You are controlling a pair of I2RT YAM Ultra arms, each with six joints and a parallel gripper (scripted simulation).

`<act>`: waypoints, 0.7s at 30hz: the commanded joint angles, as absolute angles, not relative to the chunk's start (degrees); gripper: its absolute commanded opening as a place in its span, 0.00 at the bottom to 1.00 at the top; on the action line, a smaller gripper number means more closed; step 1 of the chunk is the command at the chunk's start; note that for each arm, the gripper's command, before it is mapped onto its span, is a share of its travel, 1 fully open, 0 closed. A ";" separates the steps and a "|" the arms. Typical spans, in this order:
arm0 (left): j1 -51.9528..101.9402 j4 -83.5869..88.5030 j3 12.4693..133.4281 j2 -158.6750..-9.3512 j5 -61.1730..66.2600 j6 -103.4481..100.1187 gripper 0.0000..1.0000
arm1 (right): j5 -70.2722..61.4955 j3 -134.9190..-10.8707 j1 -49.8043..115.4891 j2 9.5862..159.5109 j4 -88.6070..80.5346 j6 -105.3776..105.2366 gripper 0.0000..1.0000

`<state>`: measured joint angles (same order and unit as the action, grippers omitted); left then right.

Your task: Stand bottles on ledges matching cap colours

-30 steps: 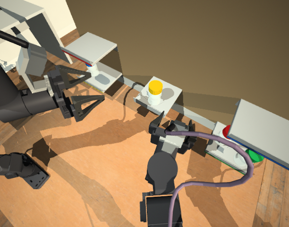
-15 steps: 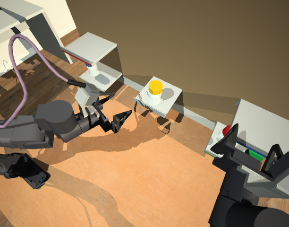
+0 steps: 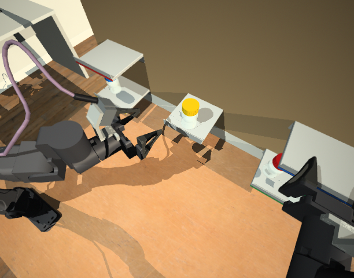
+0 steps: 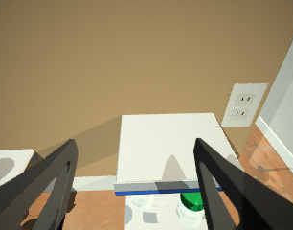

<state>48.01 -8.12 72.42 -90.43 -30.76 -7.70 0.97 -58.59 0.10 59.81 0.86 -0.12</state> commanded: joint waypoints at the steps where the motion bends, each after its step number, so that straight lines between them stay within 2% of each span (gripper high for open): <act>1: 48.66 -9.29 72.94 -89.80 -31.64 -7.27 1.00 | 0.04 -60.92 -0.21 60.30 0.44 0.30 0.89; 5: 48.31 -9.30 72.94 -89.81 -31.65 -7.26 1.00 | 0.03 -60.92 -0.21 60.29 0.41 0.30 0.89; 7: 48.29 -11.61 72.87 -89.81 -31.34 -6.53 0.81 | 0.01 -60.90 0.23 60.18 -1.15 0.22 0.89; 16: 44.95 -29.26 69.86 -99.10 -27.09 -2.89 0.81 | -2.76 -59.06 13.17 54.59 -12.82 -0.30 0.89; 21: 43.71 -35.14 72.08 -104.87 -25.91 -1.41 0.81 | -1.67 -58.00 20.57 52.45 -16.78 -0.36 0.89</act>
